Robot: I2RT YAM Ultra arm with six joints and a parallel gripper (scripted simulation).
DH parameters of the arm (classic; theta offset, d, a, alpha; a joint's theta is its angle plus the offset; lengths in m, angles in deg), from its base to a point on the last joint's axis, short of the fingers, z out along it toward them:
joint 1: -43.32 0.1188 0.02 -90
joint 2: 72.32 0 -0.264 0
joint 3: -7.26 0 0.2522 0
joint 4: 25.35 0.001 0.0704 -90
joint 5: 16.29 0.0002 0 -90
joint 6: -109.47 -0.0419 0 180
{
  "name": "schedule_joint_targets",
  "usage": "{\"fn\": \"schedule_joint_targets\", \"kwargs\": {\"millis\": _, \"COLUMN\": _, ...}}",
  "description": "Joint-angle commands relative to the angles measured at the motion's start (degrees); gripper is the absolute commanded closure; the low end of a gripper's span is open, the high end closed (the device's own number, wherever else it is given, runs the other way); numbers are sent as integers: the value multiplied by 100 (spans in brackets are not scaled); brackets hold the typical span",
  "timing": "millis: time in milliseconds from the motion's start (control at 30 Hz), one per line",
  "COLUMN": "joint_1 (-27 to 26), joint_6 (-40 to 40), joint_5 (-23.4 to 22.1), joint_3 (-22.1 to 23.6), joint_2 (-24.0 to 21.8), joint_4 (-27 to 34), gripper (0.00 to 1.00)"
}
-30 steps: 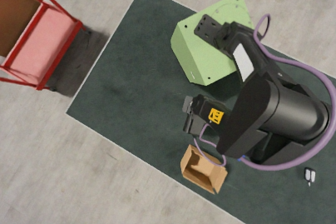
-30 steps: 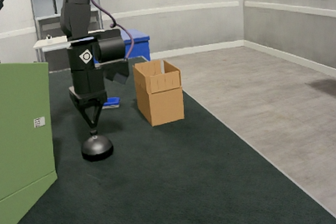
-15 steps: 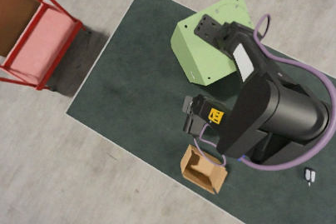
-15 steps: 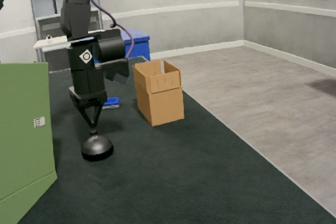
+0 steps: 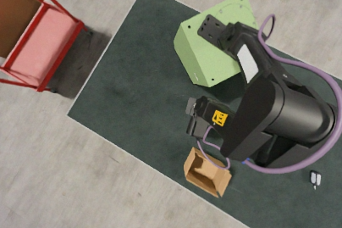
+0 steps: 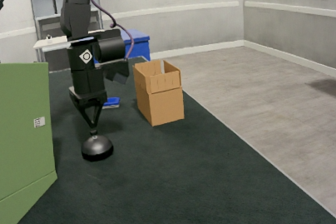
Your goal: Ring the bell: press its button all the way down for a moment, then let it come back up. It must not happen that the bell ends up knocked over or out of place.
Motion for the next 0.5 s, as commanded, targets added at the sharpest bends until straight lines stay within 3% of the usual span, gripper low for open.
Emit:
{"fn": "schedule_joint_targets", "kwargs": {"millis": 0, "joint_1": -72, "joint_6": -14, "joint_5": 14, "joint_3": 156, "joint_2": -130, "joint_4": -133, "gripper": 100}}
{"fn": "schedule_joint_targets", "kwargs": {"millis": 233, "joint_1": 38, "joint_6": -79, "joint_5": 35, "joint_3": -36, "joint_2": 222, "joint_4": -272, "gripper": 100}}
{"fn": "schedule_joint_targets", "kwargs": {"millis": 467, "joint_1": 24, "joint_6": -96, "joint_5": 38, "joint_3": -152, "joint_2": 267, "joint_4": -337, "gripper": 100}}
